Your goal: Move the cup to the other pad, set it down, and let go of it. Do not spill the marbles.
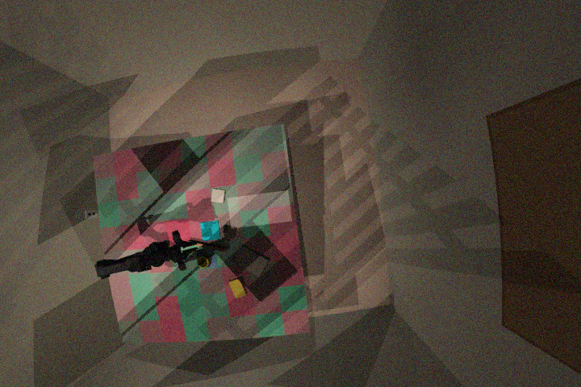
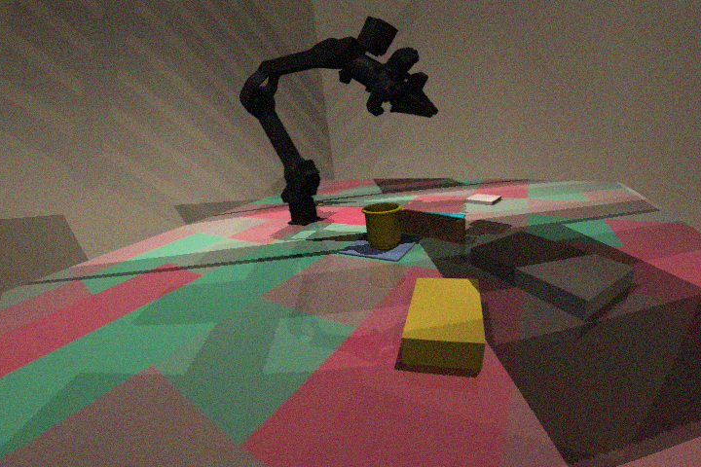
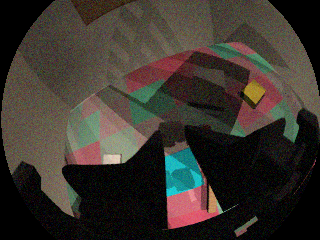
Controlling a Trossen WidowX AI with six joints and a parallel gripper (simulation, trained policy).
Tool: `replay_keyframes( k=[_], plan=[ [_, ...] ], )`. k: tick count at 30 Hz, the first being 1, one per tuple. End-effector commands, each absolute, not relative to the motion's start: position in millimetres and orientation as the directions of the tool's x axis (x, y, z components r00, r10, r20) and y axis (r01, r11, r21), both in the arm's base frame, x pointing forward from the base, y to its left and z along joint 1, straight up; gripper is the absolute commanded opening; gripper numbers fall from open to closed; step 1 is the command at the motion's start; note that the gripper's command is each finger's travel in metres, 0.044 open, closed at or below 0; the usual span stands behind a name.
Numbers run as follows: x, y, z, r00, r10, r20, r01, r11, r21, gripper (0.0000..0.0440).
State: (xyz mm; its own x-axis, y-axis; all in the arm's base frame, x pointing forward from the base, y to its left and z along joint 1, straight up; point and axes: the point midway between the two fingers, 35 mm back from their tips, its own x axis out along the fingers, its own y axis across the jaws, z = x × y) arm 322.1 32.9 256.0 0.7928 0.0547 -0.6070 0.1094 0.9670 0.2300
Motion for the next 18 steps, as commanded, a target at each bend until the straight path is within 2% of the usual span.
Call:
replay_keyframes(
  k=[1, 18],
  plan=[
    [321.0, 34.6, 251.0, 0.754, 0.055, -0.654, 0.126, 0.966, 0.226, 0.0107],
    [308.8, 30.4, 229.7, 0.547, 0.018, -0.837, 0.184, 0.973, 0.142, 0.0129]
  ],
)
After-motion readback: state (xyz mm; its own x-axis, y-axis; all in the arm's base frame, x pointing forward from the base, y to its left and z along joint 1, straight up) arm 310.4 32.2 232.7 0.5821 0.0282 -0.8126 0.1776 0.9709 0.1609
